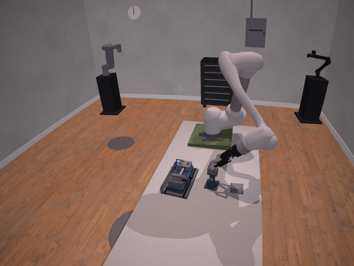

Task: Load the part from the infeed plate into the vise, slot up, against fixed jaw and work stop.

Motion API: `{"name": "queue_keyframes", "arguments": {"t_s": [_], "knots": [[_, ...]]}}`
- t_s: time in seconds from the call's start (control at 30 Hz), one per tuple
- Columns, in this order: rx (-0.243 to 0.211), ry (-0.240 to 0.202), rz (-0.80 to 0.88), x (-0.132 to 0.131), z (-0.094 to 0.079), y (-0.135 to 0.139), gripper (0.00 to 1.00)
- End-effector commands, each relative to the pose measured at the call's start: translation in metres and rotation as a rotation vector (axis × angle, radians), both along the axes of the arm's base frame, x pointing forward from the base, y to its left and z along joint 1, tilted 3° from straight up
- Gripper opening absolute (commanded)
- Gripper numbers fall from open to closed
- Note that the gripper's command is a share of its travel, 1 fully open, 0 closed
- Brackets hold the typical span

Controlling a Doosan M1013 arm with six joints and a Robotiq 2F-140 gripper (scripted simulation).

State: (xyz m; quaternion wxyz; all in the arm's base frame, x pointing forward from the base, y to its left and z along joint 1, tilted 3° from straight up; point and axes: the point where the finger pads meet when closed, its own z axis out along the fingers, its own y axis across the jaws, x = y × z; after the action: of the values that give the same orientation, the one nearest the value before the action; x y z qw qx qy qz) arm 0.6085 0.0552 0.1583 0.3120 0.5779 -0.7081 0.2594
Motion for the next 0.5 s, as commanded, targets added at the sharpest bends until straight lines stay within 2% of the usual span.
{"name": "queue_keyframes", "arguments": {"t_s": [0.0, 0.47], "knots": [[0.000, 0.000, 0.000, 0.0000, 0.0001, 0.0000, 0.00], [0.004, -0.001, 0.000, 0.0000, 0.0002, -0.0001, 0.00]]}}
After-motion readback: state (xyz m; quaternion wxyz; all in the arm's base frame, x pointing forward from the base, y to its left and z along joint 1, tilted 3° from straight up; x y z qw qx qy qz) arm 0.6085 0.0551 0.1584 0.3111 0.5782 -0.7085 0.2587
